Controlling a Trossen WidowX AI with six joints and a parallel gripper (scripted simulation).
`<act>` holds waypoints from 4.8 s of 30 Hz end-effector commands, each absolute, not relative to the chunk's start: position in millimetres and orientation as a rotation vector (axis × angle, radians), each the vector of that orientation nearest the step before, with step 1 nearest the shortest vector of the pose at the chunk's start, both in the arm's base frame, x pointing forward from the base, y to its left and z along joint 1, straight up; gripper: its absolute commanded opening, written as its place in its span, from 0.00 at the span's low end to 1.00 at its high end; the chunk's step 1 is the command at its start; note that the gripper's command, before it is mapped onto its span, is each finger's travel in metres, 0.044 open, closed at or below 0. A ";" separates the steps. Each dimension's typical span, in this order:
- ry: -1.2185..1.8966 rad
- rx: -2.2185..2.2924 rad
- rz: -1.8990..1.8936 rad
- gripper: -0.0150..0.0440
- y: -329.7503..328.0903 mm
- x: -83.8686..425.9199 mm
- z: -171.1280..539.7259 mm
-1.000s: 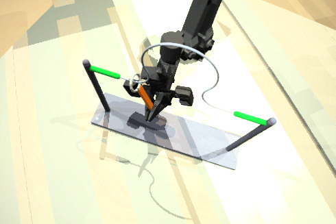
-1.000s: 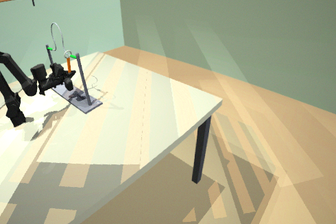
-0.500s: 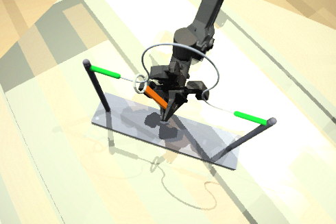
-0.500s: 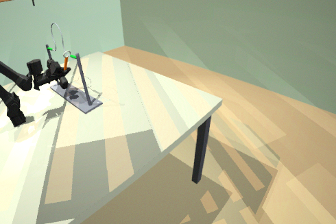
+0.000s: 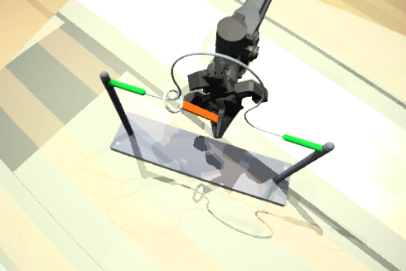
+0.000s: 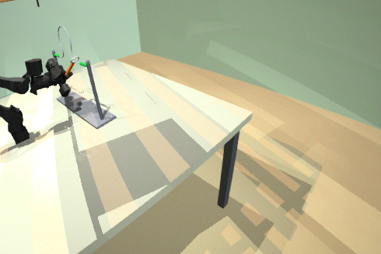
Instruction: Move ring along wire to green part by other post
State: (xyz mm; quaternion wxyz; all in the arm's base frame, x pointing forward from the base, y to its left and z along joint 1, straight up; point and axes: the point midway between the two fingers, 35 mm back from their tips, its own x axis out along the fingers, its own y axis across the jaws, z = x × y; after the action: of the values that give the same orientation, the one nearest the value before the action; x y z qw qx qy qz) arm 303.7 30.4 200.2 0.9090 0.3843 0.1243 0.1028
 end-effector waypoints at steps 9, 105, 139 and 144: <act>0.404 1.007 0.322 0.00 45.4 281.8 236.6; 0.526 1.491 0.478 0.00 46.2 265.5 362.0; 0.558 1.047 0.341 0.00 42.7 266.2 345.2; 0.560 0.977 0.318 0.00 41.5 266.4 342.8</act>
State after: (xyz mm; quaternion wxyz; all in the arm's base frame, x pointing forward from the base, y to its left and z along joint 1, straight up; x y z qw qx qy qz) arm 265.7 42.2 342.0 0.8205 0.4824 0.2644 0.1552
